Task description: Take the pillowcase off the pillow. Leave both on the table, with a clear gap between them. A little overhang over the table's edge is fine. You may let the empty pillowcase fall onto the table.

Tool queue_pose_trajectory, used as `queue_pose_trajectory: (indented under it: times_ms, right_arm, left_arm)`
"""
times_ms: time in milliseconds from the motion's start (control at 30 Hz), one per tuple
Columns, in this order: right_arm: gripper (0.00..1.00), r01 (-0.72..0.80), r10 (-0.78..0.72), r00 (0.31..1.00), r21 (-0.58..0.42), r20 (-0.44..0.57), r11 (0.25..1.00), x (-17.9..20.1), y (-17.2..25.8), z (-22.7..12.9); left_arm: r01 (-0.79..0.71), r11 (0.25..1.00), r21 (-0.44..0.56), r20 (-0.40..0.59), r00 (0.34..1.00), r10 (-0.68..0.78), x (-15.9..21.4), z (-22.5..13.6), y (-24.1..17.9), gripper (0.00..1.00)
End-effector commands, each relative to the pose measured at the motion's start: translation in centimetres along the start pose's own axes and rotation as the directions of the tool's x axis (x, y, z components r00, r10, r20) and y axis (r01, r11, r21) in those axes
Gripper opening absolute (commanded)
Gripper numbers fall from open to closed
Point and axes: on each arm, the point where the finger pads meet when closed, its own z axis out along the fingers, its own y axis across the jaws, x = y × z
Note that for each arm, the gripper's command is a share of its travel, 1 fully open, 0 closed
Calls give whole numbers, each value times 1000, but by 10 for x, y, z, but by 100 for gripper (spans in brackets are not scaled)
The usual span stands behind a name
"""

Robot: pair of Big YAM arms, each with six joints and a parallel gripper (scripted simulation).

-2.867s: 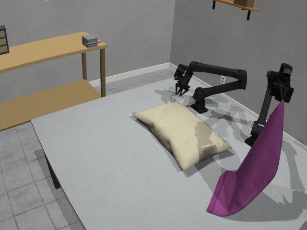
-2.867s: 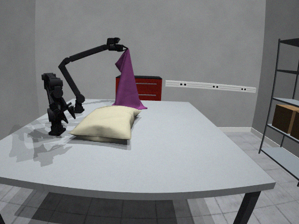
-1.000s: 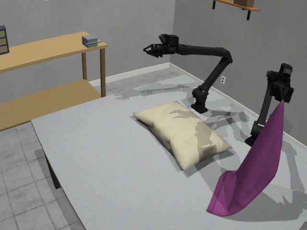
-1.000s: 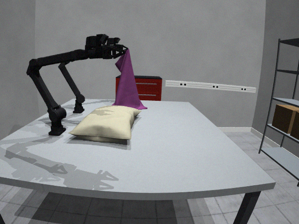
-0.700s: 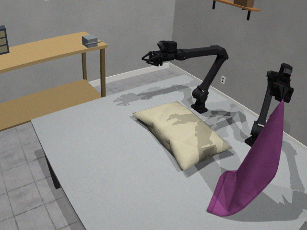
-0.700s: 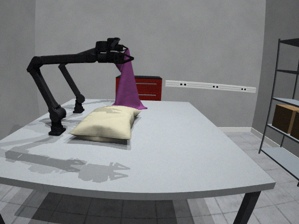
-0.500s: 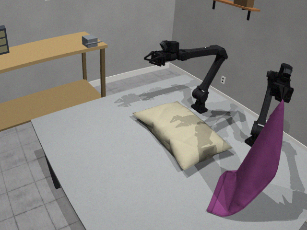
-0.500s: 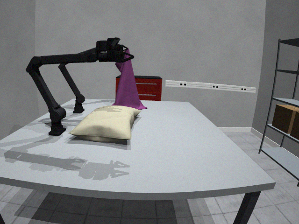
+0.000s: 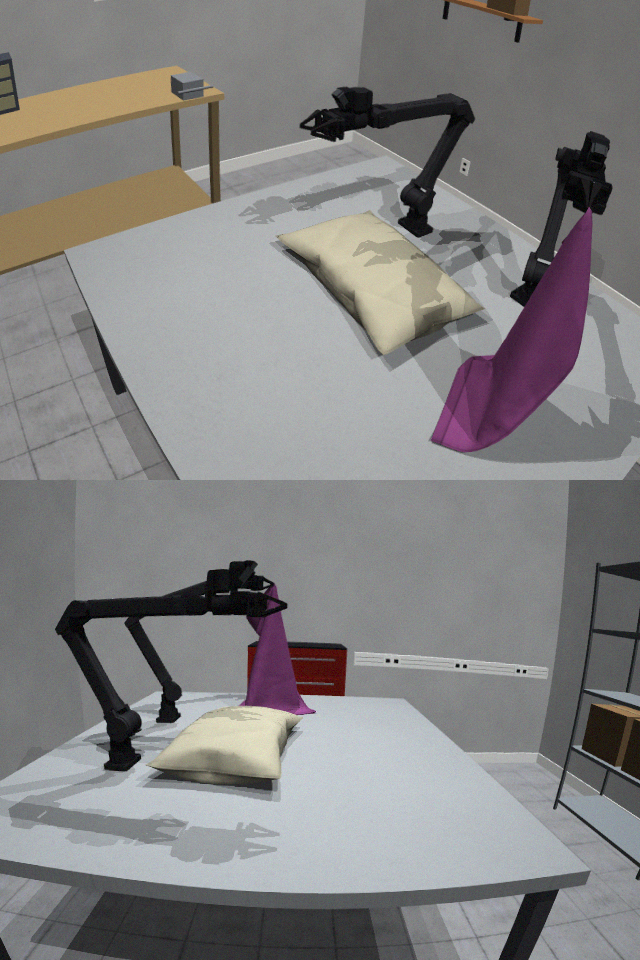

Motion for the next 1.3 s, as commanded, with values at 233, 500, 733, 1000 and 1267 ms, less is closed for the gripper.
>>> queue_pose_trajectory:
  times_ms: [233, 500, 733, 1000, 1267]
  right_arm:
    - [60, -11, 10, 999, 7, 41, 1000, -25, -5, -5]
    - [60, -11, 10, 999, 7, 41, 1000, -25, -5, -5]
    - [60, -11, 10, 999, 7, 41, 1000, -25, -5, -5]
    - [60, -11, 10, 999, 7, 41, 1000, -25, -5, -5]
    - [60, -11, 10, 999, 7, 41, 1000, -25, -5, -5]
  left_arm:
    - [7, 999, -35, 78, 997, -5, -42, 3, 18, 2]
    - [6, 997, -76, 90, 996, 1, -50, 18, 39, 2]
    - [7, 994, -112, 92, 996, 4, -52, 33, 60, 2]
    - [3, 990, -140, 94, 996, 11, -53, 43, 78, 2]
    - [-7, 986, -167, 99, 995, 24, -57, 53, 95, 2]
